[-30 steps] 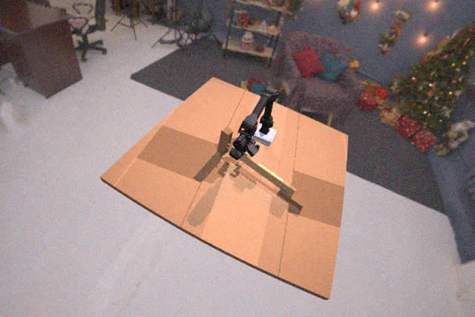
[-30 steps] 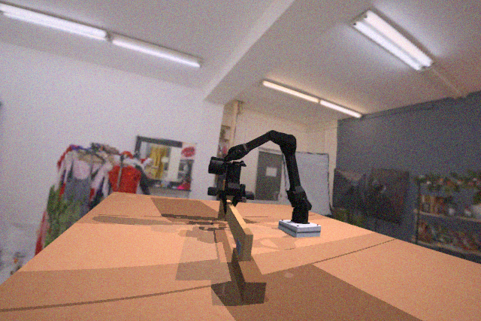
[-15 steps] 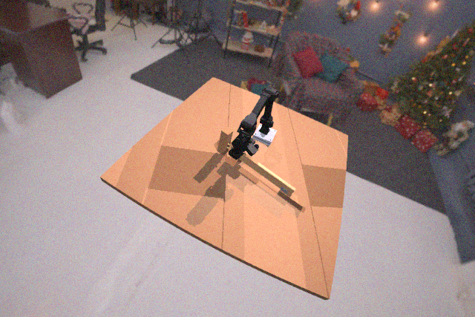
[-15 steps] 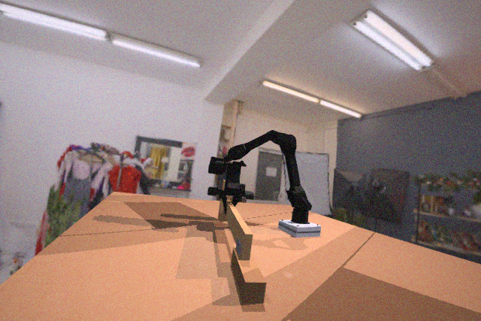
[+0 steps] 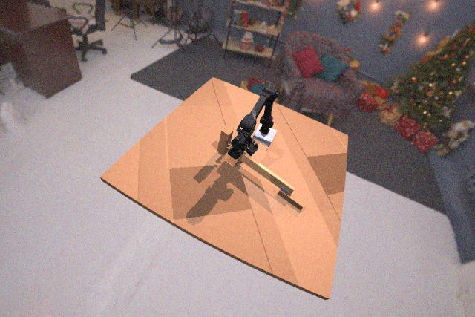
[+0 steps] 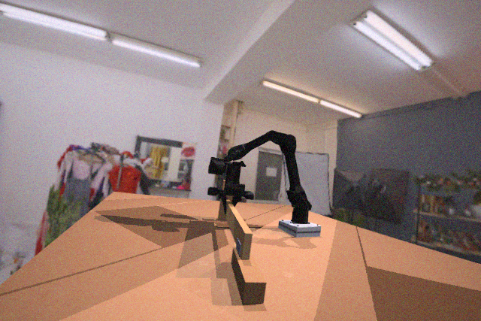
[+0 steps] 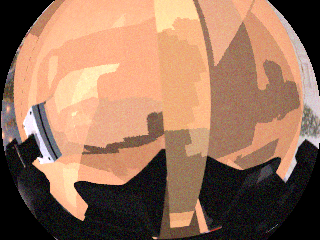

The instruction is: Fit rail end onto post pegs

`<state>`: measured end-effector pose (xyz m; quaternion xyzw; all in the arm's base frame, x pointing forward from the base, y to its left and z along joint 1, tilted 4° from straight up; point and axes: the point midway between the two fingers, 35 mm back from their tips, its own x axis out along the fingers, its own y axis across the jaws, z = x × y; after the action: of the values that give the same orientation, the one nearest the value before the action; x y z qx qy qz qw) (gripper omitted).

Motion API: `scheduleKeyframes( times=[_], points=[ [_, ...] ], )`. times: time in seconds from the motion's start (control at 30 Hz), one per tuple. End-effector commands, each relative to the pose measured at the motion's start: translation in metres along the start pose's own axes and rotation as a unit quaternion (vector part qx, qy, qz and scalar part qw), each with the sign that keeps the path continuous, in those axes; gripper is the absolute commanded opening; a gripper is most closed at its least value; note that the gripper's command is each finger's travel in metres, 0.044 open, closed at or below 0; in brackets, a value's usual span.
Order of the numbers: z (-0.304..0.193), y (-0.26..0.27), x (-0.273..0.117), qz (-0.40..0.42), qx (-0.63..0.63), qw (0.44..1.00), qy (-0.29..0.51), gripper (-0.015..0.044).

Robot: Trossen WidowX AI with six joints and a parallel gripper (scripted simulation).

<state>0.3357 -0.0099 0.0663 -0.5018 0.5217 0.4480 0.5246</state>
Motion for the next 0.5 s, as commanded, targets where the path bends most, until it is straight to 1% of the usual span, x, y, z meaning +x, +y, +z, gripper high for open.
scheduleKeyframes(
  times=[0.0,0.47],
  points=[
    [-0.0023,-0.0004,-0.0006,-0.001,-0.001,1.0,0.001,0.0],
    [-0.0066,-0.0005,-0.0018,-0.001,-0.001,1.0,0.001,0.0]
  ],
)
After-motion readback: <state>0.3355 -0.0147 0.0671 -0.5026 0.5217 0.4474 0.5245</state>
